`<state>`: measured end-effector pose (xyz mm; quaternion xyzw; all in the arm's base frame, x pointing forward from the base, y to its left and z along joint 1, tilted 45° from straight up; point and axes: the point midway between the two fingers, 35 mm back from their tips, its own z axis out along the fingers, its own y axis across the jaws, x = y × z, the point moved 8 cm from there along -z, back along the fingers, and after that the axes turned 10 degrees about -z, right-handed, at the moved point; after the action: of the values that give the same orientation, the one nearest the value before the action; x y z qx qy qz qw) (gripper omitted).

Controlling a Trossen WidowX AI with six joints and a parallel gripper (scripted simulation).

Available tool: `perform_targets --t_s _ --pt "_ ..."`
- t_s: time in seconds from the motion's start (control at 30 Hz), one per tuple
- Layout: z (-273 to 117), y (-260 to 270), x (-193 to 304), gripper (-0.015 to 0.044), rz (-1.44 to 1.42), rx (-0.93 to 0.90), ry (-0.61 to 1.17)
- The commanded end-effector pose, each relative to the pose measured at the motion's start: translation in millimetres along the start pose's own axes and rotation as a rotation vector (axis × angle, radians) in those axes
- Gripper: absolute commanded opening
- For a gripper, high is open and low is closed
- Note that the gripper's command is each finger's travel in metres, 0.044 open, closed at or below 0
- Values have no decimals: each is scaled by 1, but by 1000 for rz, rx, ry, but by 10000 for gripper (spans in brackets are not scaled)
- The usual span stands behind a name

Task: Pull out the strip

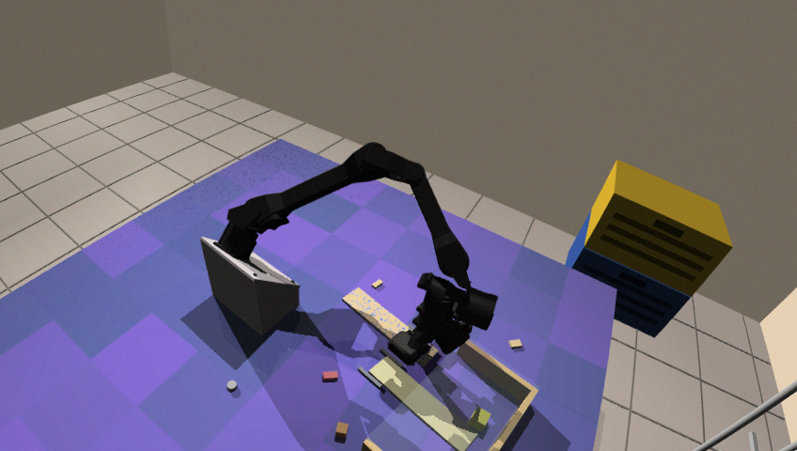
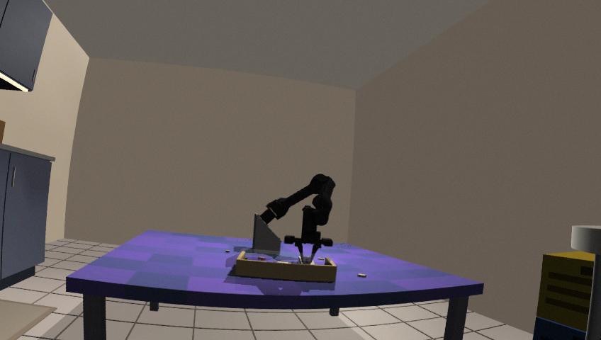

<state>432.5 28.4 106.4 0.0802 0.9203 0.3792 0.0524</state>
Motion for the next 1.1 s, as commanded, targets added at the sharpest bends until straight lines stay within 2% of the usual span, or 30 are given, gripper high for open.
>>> perform_targets --t_s 0.0,0.33,0.53,1.07 --pt "-15 -4 12 0 -3 0 -9" --pt "-36 -15 45 0 2 3 -9" --pt "-36 -17 50 0 3 3 -8" --pt "-36 -37 104 0 6 5 -5"
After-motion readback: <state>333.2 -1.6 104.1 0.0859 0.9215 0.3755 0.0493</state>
